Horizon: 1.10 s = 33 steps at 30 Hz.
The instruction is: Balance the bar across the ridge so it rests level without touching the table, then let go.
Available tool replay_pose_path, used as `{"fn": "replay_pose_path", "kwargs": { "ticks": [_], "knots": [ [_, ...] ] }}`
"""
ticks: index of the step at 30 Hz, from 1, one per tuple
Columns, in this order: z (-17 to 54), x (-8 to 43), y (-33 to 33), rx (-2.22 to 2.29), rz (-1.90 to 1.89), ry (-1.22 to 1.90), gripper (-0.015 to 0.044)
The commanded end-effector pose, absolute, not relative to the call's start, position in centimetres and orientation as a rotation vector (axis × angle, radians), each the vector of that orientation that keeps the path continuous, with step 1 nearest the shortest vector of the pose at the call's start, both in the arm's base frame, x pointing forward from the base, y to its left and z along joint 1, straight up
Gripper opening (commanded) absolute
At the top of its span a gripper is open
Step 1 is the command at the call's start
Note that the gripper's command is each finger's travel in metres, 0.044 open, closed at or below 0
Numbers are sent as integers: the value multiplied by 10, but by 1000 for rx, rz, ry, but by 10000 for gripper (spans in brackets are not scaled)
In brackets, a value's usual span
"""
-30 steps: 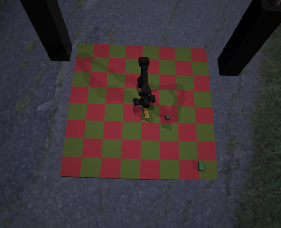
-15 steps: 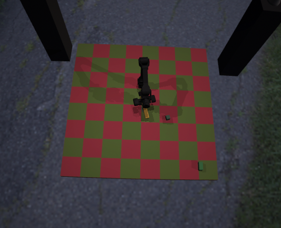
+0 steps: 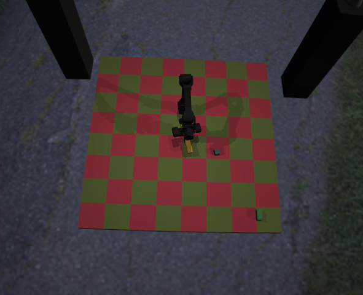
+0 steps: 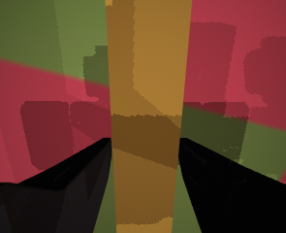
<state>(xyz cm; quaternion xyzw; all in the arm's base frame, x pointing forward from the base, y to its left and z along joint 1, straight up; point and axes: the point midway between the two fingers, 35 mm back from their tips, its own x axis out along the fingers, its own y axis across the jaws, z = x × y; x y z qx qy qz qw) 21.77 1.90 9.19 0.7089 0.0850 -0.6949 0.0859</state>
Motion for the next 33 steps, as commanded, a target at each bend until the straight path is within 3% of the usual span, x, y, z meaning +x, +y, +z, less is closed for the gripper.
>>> {"fn": "replay_pose_path", "kwargs": {
  "ticks": [1, 2, 12, 16, 24, 33],
  "knots": [
    [92, 218, 19, 2112, -2072, 253, 185],
    [92, 218, 19, 2112, -2072, 253, 185],
    [92, 218, 19, 2112, -2072, 253, 440],
    [100, 219, 19, 2113, -2072, 253, 440],
    [190, 216, 19, 2113, -2071, 253, 440],
    [192, 216, 19, 2113, -2071, 253, 440]
  ]
}}
